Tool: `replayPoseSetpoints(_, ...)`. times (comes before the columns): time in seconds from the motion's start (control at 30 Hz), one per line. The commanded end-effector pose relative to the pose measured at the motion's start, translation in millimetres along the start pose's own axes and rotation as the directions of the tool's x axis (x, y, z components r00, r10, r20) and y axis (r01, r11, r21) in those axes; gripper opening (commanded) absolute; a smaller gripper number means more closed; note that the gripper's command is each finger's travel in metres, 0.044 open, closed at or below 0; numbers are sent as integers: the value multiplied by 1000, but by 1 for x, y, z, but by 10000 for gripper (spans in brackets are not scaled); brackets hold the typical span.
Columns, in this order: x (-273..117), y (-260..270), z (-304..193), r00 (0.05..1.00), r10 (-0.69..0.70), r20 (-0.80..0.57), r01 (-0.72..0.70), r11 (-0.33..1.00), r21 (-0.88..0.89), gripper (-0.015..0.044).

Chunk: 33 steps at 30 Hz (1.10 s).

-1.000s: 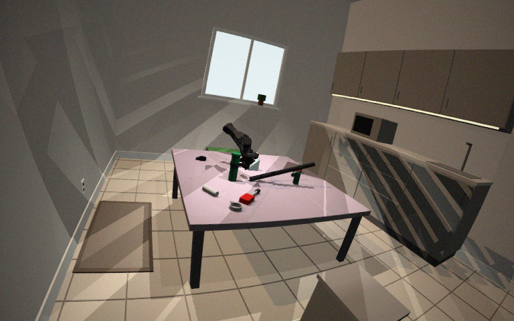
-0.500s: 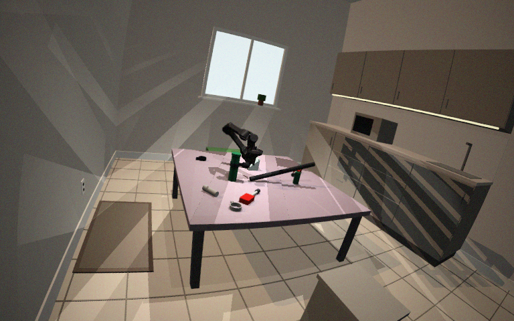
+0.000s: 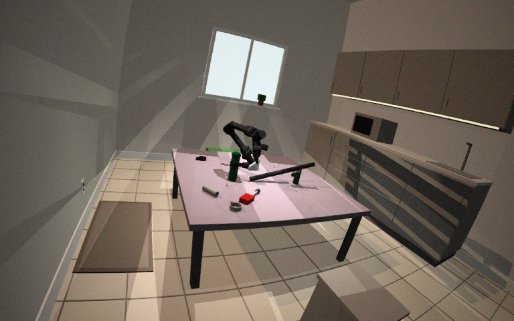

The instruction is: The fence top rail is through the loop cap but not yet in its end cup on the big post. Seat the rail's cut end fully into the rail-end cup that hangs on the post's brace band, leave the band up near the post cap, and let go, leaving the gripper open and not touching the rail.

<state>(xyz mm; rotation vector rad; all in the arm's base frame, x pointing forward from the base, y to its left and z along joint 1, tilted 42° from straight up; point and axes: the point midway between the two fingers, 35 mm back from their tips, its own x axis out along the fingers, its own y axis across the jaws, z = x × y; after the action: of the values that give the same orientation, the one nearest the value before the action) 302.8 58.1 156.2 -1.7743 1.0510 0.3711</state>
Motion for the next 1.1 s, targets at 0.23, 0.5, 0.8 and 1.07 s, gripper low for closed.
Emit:
replayPoseSetpoints(0.23,-43,8,69,1000,18,-7,-7,690,724,440)
replayPoseSetpoints(0.5,-65,17,96,1000,3,-22,19,394,919,440)
replayPoseSetpoints(0.8,-66,17,96,1000,3,-22,20,386,922,440)
replayPoseSetpoints(1.07,-63,17,97,999,16,-28,21,344,939,440)
